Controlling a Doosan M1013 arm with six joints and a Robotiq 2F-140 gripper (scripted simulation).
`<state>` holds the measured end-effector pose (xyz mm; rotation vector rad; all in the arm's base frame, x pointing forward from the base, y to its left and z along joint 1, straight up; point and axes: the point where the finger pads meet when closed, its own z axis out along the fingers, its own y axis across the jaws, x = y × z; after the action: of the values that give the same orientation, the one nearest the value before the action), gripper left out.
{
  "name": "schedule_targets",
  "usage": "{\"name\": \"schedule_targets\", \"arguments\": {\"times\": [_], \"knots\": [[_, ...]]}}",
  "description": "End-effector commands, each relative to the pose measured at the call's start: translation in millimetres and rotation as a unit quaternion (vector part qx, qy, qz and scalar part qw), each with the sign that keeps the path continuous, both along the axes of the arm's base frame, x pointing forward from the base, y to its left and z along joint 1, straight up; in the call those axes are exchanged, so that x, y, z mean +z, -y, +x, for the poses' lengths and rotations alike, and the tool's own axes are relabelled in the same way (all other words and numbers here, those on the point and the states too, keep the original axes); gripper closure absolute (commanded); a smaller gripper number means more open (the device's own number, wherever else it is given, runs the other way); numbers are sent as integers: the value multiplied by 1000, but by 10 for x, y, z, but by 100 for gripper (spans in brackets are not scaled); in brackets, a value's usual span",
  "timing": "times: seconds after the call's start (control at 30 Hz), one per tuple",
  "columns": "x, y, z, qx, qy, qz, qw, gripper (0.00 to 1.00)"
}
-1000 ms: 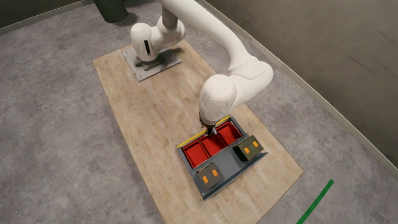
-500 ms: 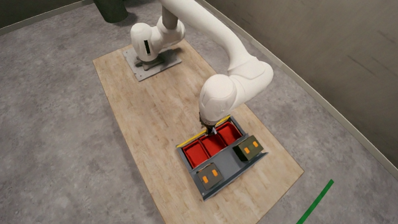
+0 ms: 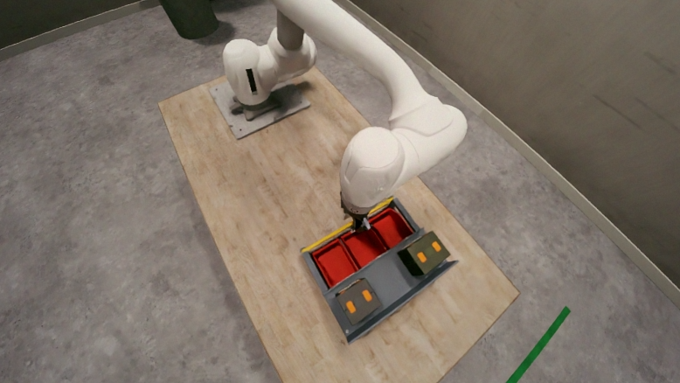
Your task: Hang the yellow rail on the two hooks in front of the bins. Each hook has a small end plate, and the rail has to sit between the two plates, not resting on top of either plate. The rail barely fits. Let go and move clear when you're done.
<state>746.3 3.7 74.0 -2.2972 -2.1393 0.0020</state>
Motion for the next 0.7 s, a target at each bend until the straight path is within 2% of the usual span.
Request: {"name": "schedule_targets", "arguments": {"times": [0.0, 0.37, 0.53, 0.67], "knots": [[2, 0, 0, 0, 0, 0, 1000, 63], [2, 0, 0, 0, 0, 0, 1000, 63], [602, 0, 2, 0, 0, 0, 1000, 63], [602, 0, 2, 0, 0, 0, 1000, 63]]}}
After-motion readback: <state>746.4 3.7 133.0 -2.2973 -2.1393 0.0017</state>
